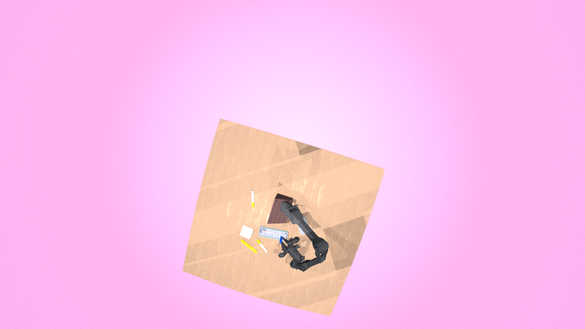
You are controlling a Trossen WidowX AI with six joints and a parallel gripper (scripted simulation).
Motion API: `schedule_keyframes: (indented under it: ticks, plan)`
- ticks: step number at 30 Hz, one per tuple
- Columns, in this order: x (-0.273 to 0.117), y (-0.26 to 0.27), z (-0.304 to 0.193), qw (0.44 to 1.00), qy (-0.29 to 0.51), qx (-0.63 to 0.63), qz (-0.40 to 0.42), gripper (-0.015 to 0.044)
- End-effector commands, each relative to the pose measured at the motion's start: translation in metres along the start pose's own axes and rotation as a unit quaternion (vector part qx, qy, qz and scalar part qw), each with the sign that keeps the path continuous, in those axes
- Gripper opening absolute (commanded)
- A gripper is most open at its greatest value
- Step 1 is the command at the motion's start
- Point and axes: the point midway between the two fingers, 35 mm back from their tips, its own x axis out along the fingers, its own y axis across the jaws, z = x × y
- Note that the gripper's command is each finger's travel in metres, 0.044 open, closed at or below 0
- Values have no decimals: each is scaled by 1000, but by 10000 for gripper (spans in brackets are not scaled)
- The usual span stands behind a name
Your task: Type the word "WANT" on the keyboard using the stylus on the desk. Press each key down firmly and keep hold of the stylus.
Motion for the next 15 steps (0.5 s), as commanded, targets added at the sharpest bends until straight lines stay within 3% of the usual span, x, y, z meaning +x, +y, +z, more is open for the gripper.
schedule_keyframes:
  ticks: [1, 15]
  plan:
    - [1, 0, 2, 1000, -1, 3, 1, 81]
    - [4, 0, 7, 1000, -1, 3, 1, 81]
